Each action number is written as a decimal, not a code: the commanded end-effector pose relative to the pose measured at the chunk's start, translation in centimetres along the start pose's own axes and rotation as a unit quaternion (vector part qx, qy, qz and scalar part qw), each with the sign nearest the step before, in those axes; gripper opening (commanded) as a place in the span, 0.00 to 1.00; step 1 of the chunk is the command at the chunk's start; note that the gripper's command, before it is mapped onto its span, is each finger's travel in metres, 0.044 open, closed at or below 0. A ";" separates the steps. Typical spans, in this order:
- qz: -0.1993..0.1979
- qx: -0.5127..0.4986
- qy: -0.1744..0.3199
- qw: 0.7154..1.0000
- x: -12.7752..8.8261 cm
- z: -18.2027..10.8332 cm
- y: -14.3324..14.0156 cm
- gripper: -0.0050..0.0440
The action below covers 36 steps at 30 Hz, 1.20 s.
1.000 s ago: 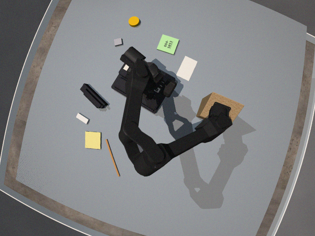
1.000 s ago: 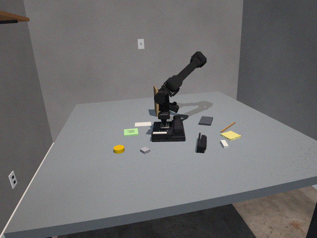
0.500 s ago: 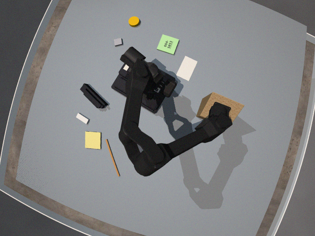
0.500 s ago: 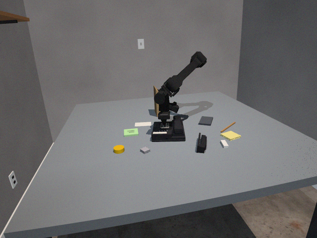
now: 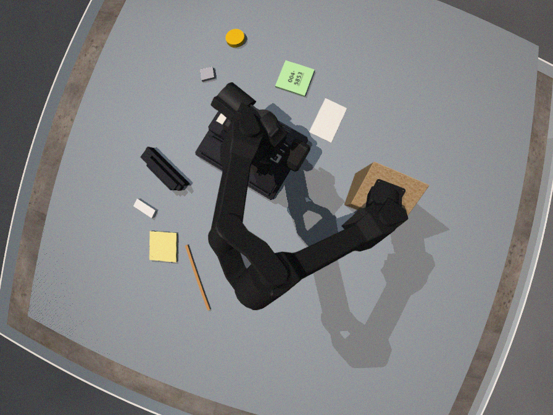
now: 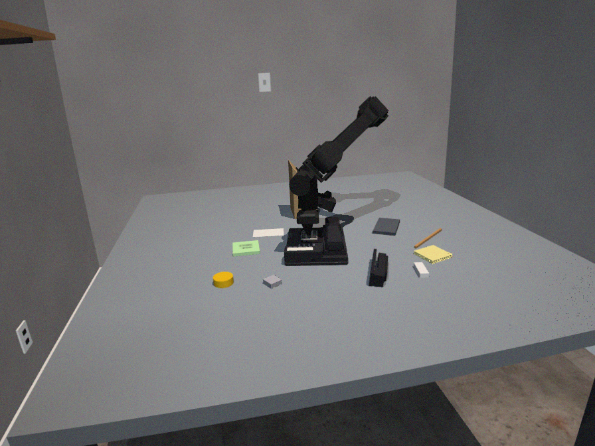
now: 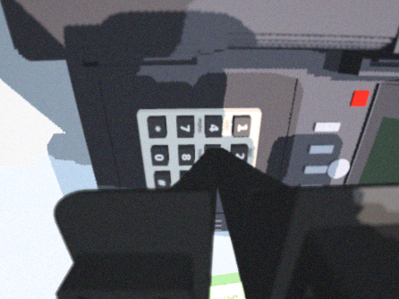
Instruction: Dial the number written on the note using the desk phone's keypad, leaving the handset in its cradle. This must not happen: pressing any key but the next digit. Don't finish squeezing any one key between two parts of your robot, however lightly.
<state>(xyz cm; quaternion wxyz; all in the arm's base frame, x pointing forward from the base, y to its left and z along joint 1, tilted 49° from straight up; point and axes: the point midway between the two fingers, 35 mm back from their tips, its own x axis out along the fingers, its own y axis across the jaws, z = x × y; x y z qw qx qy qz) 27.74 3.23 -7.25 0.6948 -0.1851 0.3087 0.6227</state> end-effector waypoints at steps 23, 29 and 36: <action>0.002 0.001 -0.003 1.000 -2.7 0.1 1.6 0.00; 0.002 0.001 -0.002 1.000 -1.7 0.1 1.6 0.00; 0.002 0.001 -0.002 1.000 -1.0 0.1 1.6 0.00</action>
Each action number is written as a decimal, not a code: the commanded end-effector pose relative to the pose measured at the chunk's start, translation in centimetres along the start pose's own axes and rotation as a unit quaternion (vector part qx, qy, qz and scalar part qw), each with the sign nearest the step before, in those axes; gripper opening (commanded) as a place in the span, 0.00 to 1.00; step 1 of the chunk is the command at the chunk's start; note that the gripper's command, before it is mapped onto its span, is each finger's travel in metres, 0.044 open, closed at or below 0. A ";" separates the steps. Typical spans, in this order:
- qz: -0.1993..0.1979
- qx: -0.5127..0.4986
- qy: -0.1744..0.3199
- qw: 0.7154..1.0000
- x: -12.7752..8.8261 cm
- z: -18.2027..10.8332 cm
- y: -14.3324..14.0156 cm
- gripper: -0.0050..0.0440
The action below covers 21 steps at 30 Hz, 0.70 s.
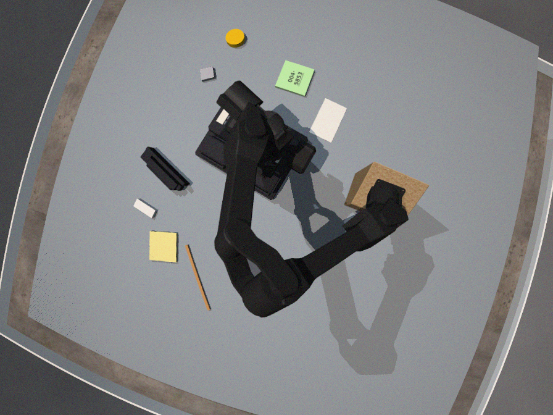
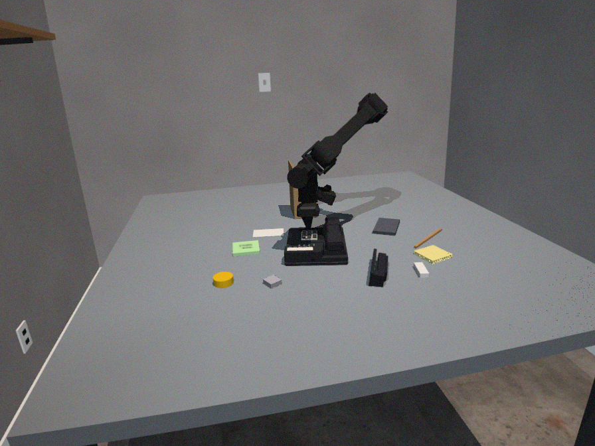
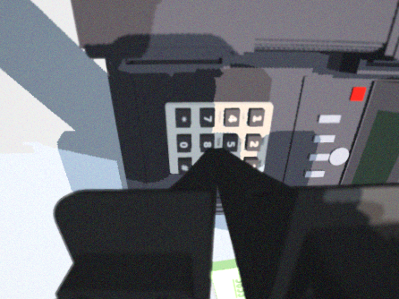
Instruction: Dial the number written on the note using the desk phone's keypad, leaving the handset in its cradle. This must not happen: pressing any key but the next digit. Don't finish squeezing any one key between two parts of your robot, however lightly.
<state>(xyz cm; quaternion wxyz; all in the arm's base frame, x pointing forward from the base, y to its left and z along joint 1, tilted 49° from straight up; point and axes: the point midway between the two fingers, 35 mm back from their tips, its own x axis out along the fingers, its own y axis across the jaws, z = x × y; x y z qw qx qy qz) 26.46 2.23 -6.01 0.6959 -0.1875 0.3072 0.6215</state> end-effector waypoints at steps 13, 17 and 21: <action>0.005 0.003 -0.003 1.000 1.6 0.1 0.3 0.00; 0.005 0.003 -0.003 1.000 1.6 0.1 0.3 0.00; 0.005 0.003 -0.003 1.000 1.6 0.1 0.3 0.00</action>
